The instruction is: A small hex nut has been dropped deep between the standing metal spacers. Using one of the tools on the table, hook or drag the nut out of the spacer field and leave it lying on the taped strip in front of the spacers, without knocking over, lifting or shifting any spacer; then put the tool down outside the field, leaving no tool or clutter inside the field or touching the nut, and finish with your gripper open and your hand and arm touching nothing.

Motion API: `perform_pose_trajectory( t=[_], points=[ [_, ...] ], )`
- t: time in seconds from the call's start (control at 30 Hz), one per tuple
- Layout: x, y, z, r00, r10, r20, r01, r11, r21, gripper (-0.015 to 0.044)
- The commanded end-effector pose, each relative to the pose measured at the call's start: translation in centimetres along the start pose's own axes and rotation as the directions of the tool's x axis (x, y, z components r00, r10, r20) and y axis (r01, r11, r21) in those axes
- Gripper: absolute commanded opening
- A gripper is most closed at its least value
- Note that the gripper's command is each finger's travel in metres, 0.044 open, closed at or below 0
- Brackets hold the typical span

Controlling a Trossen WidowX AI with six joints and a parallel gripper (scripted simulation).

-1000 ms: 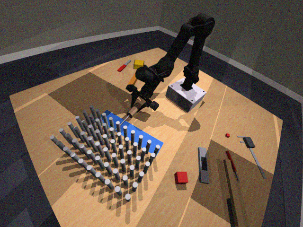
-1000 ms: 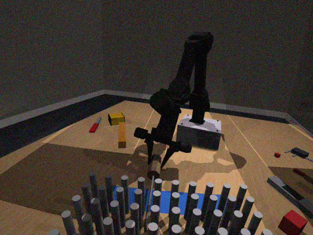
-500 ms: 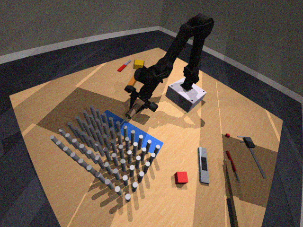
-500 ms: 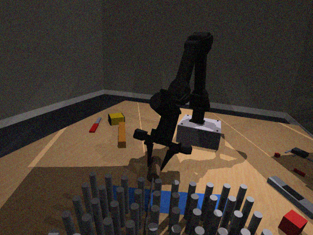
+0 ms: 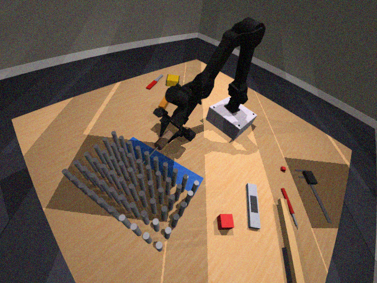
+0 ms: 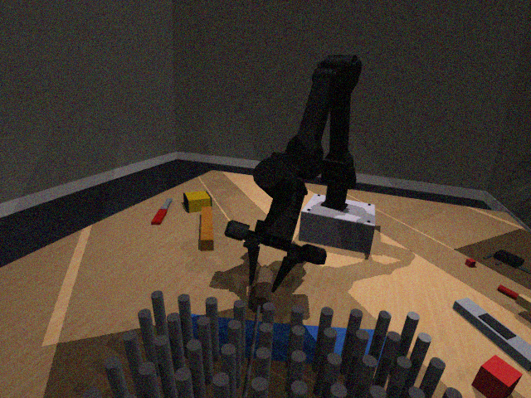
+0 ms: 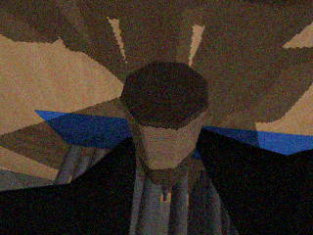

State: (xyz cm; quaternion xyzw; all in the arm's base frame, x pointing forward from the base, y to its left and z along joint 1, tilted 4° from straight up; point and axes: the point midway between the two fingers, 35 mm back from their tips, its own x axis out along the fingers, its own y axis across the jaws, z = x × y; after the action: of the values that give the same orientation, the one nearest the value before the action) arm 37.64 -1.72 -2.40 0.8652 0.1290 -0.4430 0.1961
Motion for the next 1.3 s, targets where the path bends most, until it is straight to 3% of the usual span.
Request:
perform_pose_trajectory(
  t=[0.0,1.27],
  points=[
    [0.2,0.1,-0.4,1.0,0.004,-0.001,-0.004,1.0,0.004,0.0],
    [1.6,0.1,-2.5,1.0,0.003,-0.004,-0.003,1.0,0.006,0.0]
  ],
)
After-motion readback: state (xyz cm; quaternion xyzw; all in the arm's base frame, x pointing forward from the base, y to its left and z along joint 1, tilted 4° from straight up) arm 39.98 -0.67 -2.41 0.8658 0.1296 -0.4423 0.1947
